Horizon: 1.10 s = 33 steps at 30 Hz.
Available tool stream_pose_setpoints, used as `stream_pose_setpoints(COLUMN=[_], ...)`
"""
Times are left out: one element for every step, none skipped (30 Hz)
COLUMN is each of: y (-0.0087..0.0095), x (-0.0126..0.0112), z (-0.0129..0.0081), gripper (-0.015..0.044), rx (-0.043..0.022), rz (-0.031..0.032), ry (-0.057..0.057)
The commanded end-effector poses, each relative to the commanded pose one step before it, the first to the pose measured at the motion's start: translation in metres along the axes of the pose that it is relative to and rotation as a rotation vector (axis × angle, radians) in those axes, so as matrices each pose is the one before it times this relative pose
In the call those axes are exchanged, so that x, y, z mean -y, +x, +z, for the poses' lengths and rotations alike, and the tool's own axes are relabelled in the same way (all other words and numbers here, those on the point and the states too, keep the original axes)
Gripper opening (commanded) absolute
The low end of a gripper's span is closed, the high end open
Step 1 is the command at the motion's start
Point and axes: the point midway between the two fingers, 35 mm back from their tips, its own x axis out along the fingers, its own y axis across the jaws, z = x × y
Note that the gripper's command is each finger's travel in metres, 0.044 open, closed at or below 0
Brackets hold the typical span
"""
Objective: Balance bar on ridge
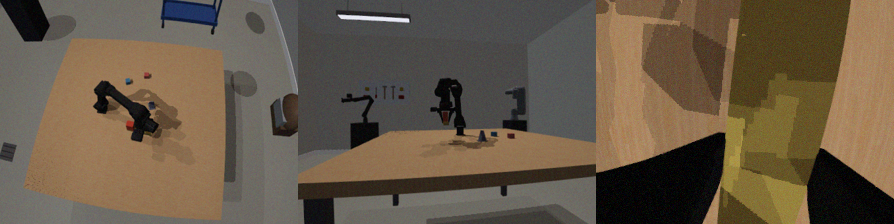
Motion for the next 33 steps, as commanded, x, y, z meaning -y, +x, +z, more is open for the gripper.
stream_pose_setpoints(y=[-0.00927, -0.00004, -0.00007, -0.00008, -0.00008, -0.00008, -0.00008, -0.00008, -0.00008, -0.00008, -0.00008, -0.00008, -0.00008, -0.00008, -0.00007, -0.00008, -0.00007, -0.00007, -0.00007, -0.00007, -0.00007, -0.00007, -0.00007, -0.00007, -0.00007, -0.00006, -0.00006, -0.00006, -0.00006, -0.00006, -0.00006, -0.00006, -0.00006], x=[-0.00089, -0.00153, -0.00258, -0.00319, -0.00324, -0.00334, -0.00339, -0.00344, -0.00348, -0.00353, -0.00352, -0.00356, -0.00359, -0.00362, -0.00364, -0.00368, -0.00371, -0.00372, -0.00373, -0.00374, -0.00376, -0.00376, -0.00375, -0.00374, -0.00373, -0.00373, -0.00371, -0.00368, -0.00365, -0.00362, -0.00358, -0.00354, -0.00349], z=[0.00013, 0.00093, 0.00150, 0.00174, 0.00165, 0.00156, 0.00146, 0.00136, 0.00126, 0.00115, 0.00102, 0.00091, 0.00080, 0.00070, 0.00059, 0.00046, 0.00034, 0.00023, 0.00011, 0.00000, -0.00015, -0.00027, -0.00039, -0.00051, -0.00063, -0.00080, -0.00092, -0.00104, -0.00116, -0.00128, -0.00147, -0.00159, -0.00171], gripper=[0.0000, 0.0000, 0.0000, 0.0000, 0.0000, 0.0000, 0.0000, 0.0000, 0.0000, 0.0000, 0.0000, 0.0000, 0.0000, 0.0000, 0.0000, 0.0000, 0.0000, 0.0000, 0.0000, 0.0000, 0.0000, 0.0000, 0.0000, 0.0000, 0.0000, 0.0000, 0.0000, 0.0000, 0.0000, 0.0000, 0.0000, 0.0000, 0.0000], rx=[0.01468, 0.00009, 0.00014, 0.00017, 0.00016, 0.00015, 0.00014, 0.00013, 0.00012, 0.00011, 0.00009, 0.00008, 0.00007, 0.00006, 0.00005, 0.00004, 0.00003, 0.00001, 0.00000, -0.00001, -0.00002, -0.00004, -0.00005, -0.00006, -0.00007, -0.00009, -0.00010, -0.00011, -0.00012, -0.00014, -0.00015, -0.00017, -0.00018], rz=[-0.00307, 0.00015, 0.00026, 0.00032, 0.00032, 0.00033, 0.00034, 0.00034, 0.00034, 0.00035, 0.00035, 0.00035, 0.00035, 0.00036, 0.00036, 0.00036, 0.00036, 0.00037, 0.00037, 0.00037, 0.00037, 0.00037, 0.00037, 0.00037, 0.00036, 0.00036, 0.00036, 0.00036, 0.00035, 0.00035, 0.00035, 0.00034, 0.00034], ry=[-0.0007, 0.0095, 0.0159, 0.0193, 0.0193, 0.0196, 0.0196, 0.0196, 0.0196, 0.0196, 0.0196, 0.0196, 0.0196, 0.0196, 0.0196, 0.0200, 0.0200, 0.0200, 0.0200, 0.0200, 0.0205, 0.0205, 0.0205, 0.0205, 0.0205, 0.0211, 0.0211, 0.0211, 0.0211, 0.0211, 0.0218, 0.0219, 0.0219])
